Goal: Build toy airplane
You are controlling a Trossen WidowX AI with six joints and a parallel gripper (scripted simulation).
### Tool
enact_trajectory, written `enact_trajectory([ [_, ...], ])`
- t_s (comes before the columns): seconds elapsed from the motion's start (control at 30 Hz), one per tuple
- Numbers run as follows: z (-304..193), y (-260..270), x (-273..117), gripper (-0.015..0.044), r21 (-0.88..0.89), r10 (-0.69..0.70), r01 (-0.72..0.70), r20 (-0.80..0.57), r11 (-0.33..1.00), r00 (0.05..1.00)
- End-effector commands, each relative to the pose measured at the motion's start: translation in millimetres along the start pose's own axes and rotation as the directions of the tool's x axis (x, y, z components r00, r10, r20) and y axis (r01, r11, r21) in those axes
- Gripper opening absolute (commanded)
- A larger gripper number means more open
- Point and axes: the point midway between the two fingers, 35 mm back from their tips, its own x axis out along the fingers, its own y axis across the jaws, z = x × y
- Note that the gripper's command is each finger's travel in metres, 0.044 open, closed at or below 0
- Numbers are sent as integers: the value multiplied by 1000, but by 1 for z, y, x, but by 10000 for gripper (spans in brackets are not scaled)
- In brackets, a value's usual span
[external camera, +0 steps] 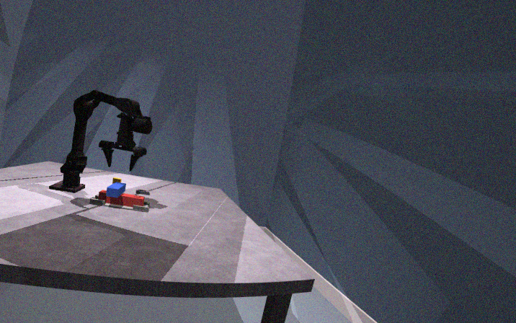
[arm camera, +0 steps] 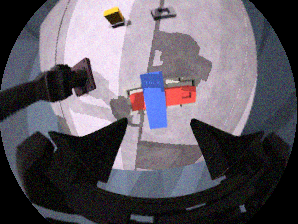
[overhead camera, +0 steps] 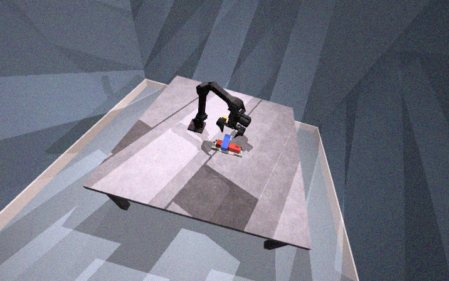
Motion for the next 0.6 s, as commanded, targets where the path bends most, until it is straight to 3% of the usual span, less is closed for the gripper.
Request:
enact_trajectory([
  [0.0, 0, 0, -1, 440, 261, -1, 1, -1, 965, 1000],
  [0.13, 0, -1, 0, 440, 611, -1, 1, -1, 792, 1000],
  [0.3, -1, -1, 1, 440, 912, -1, 1, -1, 411, 1000],
  [0.43, -1, -1, 2, 440, 995, -1, 1, -1, 98, 1000],
  [0.57, -1, -1, 2, 440, 997, -1, 1, -1, 82, 1000],
])
